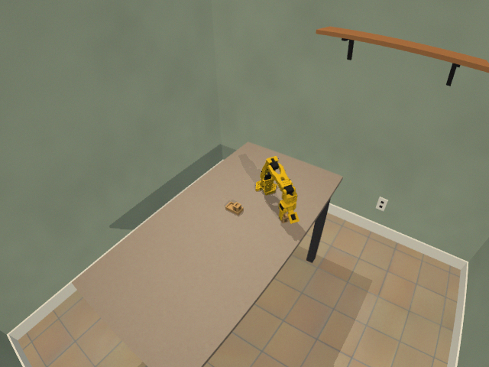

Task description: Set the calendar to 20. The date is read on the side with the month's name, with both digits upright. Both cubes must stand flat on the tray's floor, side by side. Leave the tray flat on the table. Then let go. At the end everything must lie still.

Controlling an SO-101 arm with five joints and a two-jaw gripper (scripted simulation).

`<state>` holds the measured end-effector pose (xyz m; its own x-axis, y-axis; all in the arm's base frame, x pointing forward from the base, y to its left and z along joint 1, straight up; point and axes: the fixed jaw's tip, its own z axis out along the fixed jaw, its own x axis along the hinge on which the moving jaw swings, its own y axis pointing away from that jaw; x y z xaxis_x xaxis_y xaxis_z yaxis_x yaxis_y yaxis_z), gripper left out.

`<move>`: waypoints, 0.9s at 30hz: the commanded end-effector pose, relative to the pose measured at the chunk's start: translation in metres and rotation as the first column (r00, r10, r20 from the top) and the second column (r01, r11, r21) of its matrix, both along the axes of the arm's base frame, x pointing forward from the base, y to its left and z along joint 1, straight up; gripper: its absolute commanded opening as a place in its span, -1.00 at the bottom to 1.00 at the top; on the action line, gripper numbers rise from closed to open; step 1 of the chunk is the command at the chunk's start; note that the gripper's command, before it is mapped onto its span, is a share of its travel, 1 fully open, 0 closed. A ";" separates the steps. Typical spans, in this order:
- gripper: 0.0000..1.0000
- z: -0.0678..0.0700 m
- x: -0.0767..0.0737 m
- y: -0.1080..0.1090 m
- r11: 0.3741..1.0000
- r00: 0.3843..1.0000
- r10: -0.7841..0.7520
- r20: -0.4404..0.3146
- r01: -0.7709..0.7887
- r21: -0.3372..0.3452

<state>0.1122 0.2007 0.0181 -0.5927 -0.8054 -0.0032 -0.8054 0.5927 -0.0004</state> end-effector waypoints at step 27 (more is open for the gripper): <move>-1.00 0.021 0.004 0.004 1.000 1.000 -0.003 0.018 0.003 0.031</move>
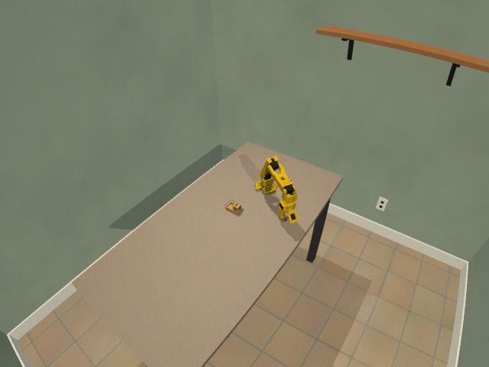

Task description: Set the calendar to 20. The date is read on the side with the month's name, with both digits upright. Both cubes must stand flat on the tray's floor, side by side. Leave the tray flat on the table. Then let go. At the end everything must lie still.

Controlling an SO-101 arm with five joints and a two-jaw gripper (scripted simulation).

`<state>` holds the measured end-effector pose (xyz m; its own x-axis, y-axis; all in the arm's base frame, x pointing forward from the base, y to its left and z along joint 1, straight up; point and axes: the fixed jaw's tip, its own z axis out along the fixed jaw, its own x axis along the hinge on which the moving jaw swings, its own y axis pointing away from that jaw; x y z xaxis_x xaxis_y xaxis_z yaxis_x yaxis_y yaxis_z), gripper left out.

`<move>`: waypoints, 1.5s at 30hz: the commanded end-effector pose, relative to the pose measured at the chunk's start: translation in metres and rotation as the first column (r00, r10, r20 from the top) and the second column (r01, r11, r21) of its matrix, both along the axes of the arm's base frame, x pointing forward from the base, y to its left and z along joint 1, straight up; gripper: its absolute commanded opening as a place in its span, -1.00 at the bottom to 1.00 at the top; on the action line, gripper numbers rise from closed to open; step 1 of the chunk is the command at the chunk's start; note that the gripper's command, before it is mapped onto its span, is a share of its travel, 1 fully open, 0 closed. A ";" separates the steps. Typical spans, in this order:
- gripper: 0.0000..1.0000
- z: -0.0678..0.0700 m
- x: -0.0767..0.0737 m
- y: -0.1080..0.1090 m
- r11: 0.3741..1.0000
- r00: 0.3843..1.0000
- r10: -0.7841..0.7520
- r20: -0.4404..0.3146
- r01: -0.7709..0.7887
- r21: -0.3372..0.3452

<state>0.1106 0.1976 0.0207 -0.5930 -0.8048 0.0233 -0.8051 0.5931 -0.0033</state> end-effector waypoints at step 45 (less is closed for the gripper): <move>-1.00 0.053 0.000 0.007 0.999 1.000 0.002 0.031 -0.004 0.054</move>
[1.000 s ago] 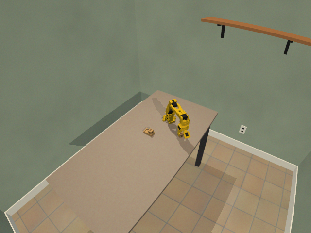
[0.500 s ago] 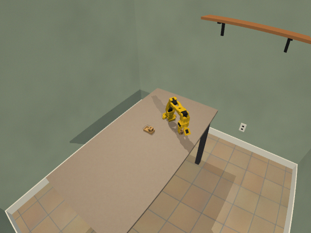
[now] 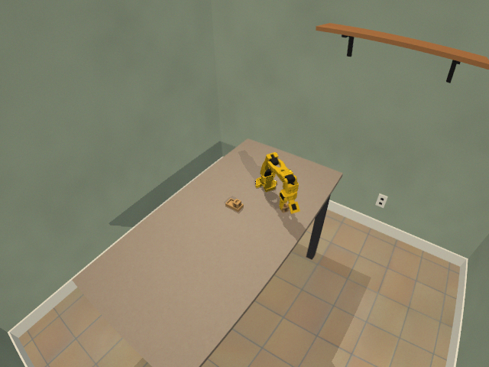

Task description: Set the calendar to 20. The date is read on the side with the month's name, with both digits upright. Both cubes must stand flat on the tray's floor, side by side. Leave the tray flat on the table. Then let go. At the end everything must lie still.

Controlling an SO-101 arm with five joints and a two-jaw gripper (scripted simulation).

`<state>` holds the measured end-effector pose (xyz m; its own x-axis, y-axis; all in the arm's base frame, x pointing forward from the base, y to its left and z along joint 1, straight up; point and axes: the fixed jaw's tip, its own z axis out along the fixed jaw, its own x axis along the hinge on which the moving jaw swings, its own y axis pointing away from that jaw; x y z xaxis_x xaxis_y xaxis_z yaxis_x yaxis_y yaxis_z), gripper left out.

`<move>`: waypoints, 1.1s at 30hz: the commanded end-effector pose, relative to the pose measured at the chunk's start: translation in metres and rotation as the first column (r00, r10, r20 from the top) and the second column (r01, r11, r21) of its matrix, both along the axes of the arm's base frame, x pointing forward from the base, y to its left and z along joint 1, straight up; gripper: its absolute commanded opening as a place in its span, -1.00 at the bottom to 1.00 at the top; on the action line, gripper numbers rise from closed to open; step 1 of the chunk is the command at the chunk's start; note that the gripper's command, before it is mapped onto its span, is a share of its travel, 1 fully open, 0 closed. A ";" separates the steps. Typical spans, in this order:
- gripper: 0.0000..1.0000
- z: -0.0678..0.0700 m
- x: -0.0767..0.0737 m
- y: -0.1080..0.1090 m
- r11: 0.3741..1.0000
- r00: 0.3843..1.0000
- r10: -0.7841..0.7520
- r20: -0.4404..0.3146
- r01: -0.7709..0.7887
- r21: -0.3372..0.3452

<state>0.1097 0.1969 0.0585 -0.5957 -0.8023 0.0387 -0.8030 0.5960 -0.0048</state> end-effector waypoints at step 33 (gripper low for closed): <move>-1.00 0.015 0.000 0.003 0.830 0.832 0.553 0.054 -0.555 0.051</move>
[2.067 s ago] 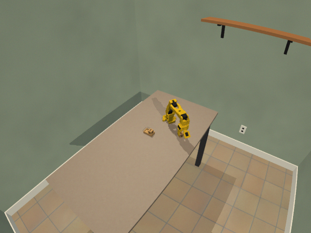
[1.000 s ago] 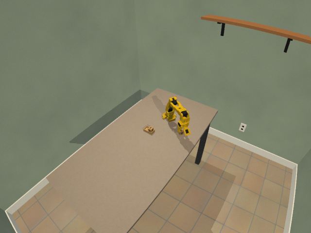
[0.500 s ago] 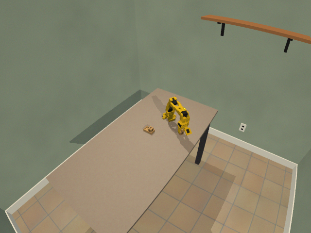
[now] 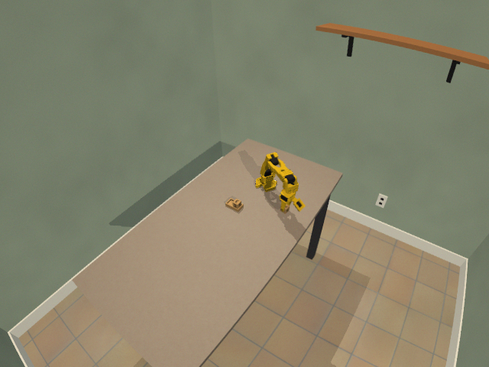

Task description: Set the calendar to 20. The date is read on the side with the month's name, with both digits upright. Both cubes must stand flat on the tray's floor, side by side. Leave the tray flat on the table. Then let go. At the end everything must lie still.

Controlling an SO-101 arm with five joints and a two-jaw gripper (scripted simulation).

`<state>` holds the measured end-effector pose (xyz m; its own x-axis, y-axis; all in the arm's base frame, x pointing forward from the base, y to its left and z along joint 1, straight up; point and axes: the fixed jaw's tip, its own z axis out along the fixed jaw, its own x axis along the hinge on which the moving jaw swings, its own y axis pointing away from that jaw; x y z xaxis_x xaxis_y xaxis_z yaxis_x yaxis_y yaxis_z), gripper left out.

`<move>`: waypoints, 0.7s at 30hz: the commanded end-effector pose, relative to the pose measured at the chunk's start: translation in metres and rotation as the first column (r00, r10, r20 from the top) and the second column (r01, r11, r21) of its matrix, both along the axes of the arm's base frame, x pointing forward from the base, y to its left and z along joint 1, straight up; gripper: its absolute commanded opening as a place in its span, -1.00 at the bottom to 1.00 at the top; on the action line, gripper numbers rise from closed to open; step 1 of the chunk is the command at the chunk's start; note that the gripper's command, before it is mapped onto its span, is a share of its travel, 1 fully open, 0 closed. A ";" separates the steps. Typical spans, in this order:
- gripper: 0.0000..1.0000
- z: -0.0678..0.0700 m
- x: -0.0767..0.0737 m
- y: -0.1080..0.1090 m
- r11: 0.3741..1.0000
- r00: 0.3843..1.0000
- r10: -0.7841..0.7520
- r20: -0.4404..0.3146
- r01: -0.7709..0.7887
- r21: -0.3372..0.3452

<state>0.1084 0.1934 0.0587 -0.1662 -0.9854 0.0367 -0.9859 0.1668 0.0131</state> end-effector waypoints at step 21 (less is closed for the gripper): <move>-1.00 0.015 0.003 0.001 0.642 0.643 0.764 0.058 -0.766 0.041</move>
<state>0.1097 0.1879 0.0588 0.5396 -0.8417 0.0185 -0.8417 -0.5388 0.0343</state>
